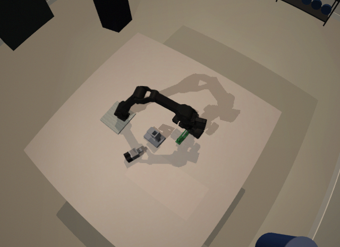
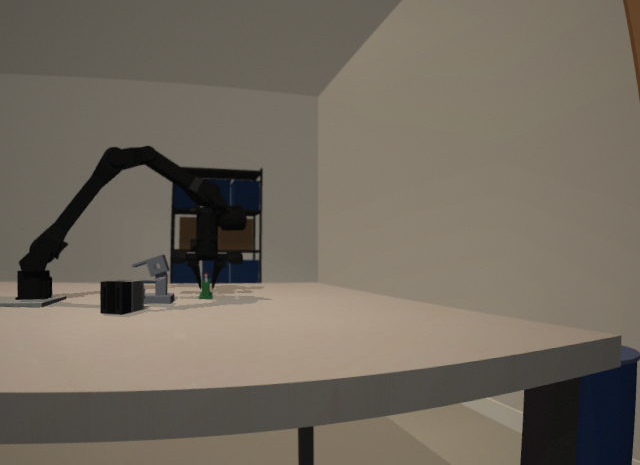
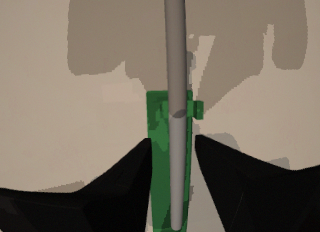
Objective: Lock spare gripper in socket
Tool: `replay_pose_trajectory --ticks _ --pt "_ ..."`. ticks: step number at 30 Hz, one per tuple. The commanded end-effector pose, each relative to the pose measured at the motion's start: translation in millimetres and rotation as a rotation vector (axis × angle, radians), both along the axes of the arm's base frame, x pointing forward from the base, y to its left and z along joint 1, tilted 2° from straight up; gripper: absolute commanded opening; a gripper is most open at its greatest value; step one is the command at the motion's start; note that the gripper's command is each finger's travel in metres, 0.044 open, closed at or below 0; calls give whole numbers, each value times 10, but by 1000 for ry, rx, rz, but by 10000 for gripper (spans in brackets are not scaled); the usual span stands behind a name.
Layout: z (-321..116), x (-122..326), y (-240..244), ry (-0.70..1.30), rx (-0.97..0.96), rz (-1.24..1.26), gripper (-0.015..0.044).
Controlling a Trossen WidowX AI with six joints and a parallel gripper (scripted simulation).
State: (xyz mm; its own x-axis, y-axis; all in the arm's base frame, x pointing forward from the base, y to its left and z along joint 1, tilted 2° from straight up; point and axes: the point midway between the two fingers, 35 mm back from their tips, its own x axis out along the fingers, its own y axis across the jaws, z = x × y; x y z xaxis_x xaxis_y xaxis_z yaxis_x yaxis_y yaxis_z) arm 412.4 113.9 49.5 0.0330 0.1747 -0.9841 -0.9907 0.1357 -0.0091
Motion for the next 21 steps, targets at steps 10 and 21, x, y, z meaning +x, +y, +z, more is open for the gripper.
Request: replay_pose_trajectory --ticks 10,21 --pt "-10 -1 8 2 5 0 0" --pt "144 -10 -4 4 0 0 0"
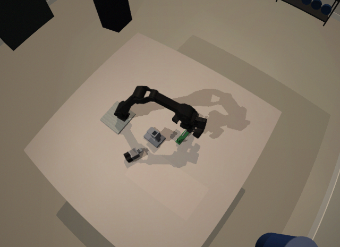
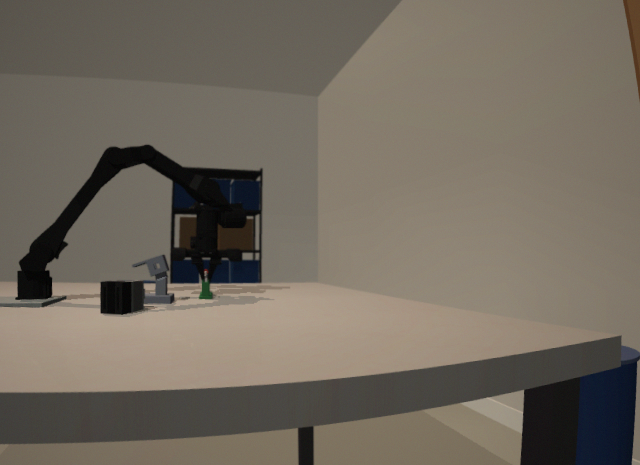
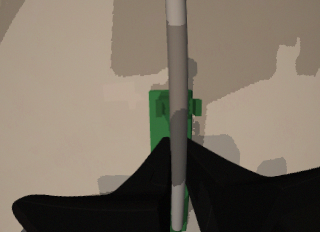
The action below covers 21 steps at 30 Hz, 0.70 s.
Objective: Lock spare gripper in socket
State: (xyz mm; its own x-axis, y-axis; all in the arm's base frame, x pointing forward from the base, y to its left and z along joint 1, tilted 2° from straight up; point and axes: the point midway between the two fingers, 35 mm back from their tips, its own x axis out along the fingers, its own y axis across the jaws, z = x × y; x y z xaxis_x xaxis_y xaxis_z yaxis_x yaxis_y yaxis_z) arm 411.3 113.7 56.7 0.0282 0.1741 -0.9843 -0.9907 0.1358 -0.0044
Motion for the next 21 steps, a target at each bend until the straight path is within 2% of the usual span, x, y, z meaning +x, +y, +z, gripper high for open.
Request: replay_pose_trajectory --ticks 1,21 --pt "88 0 -2 0 0 0 0" --pt "199 -10 -105 0 -1 -5 0"
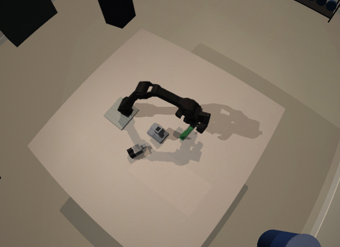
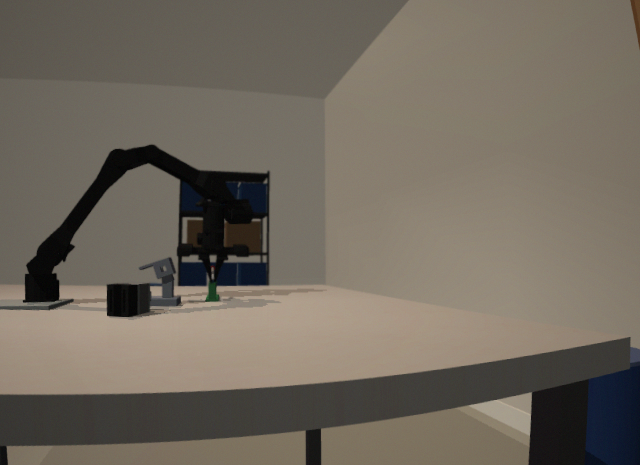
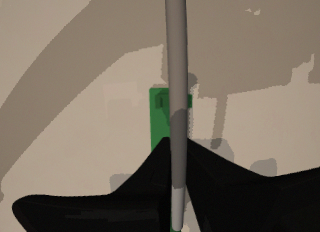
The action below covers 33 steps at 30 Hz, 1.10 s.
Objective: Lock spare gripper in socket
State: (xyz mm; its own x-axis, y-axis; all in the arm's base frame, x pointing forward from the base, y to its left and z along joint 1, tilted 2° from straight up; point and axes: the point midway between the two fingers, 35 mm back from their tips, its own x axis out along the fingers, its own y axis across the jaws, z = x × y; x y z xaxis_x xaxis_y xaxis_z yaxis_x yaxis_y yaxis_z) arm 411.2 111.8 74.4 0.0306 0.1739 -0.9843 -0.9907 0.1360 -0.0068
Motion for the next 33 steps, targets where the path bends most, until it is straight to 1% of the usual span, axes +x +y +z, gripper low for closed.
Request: replay_pose_trajectory --ticks 1,16,33 --pt "33 -12 -116 3 -1 -6 0" --pt "178 -92 -553 7 -4 -28 0" --pt "-15 -95 -567 2 -6 -29 0"
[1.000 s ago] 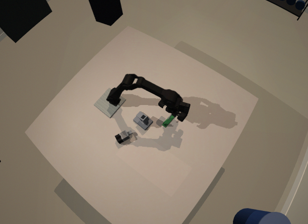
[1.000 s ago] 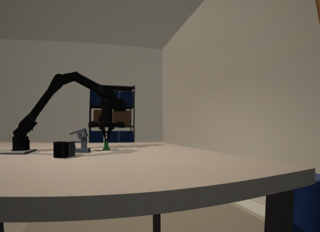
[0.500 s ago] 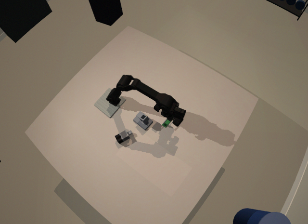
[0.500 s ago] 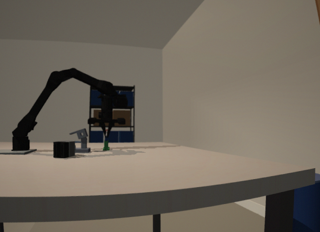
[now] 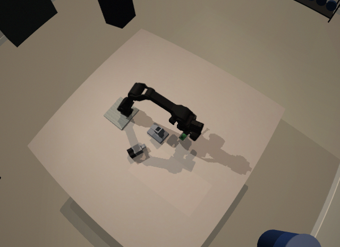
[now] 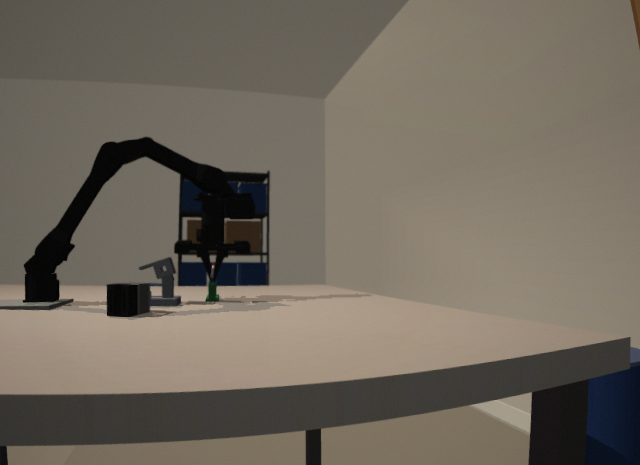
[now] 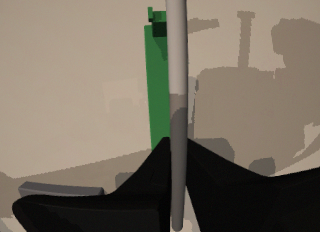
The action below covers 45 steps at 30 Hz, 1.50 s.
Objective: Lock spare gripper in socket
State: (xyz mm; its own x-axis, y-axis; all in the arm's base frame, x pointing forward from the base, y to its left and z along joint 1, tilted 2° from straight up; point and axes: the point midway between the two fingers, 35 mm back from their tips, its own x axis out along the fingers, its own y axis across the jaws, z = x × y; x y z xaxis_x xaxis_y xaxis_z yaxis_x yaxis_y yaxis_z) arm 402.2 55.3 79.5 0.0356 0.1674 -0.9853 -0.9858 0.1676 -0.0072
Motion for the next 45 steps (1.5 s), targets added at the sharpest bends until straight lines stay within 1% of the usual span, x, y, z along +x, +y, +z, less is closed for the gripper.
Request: replay_pose_trajectory --ticks 1,20,45 --pt "-83 -6 -2 1 0 3 0" --pt "-325 -11 2 -8 1 1 0" --pt "-328 -11 2 -8 1 1 0"
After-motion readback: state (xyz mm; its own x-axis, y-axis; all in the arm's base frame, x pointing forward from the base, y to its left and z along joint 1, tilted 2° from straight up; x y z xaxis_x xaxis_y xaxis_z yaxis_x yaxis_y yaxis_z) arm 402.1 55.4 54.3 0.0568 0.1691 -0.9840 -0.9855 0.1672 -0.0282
